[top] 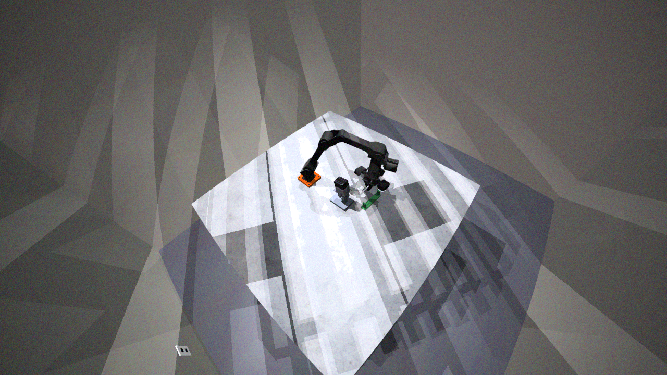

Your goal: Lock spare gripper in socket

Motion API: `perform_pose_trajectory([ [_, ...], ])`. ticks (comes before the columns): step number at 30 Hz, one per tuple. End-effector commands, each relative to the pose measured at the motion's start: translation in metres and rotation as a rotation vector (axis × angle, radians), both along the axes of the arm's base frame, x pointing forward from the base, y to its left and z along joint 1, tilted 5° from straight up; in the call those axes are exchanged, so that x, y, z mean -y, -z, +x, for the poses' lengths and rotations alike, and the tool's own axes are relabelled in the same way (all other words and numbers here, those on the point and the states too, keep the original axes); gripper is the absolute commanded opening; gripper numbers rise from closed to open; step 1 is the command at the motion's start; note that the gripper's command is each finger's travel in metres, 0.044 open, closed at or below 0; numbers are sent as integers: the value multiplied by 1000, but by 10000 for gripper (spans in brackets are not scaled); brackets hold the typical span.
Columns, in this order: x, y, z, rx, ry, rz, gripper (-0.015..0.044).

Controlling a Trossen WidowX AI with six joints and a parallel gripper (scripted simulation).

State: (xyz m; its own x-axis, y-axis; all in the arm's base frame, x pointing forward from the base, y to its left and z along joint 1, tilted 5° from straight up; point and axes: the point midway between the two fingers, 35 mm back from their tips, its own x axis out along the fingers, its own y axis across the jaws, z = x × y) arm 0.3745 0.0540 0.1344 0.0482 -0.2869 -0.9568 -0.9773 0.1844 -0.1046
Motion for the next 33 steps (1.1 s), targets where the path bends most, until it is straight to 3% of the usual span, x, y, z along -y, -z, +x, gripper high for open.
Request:
perform_pose_trajectory([
  [1,-4,-1,-10,1,-1,2,0],
  [25,-23,-4,-81,-5,-31,5,0],
  [33,-23,9,-80,-6,-32,5,0],
])
